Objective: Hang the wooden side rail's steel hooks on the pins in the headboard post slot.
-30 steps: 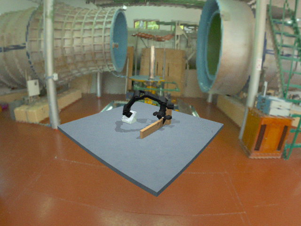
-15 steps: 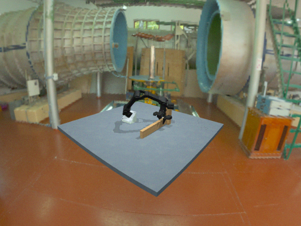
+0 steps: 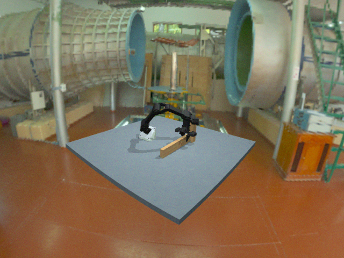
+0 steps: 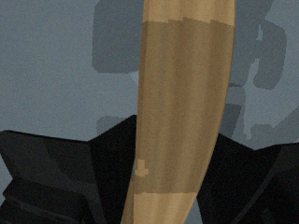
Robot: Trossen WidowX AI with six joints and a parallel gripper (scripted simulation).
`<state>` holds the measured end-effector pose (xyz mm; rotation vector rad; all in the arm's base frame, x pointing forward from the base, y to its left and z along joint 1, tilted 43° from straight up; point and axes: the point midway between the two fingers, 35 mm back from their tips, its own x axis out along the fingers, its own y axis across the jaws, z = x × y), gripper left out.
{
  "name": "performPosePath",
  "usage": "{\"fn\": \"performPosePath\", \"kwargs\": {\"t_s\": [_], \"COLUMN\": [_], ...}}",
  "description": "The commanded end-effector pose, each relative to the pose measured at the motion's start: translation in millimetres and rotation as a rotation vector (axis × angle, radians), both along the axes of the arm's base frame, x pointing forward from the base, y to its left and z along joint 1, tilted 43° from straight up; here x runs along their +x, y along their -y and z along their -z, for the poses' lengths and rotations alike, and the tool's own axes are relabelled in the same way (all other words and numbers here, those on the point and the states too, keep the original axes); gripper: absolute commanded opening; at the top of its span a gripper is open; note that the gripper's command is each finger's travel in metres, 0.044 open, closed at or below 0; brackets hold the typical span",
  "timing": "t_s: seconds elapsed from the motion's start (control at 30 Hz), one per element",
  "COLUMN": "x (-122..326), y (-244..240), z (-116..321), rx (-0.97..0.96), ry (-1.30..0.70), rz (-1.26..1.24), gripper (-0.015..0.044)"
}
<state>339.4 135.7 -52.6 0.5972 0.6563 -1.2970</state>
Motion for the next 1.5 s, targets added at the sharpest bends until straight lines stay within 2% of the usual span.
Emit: {"fn": "performPosePath", "kwargs": {"t_s": [0.0, 1.47], "x": [-0.2, -1.1], "y": [-5.5, -8.7], "z": [-0.7, 2.5], "rx": [0.006, 0.007], "ry": [0.006, 0.006], "rz": [-0.006, -0.006], "gripper": [0.0000, 0.0000]}}
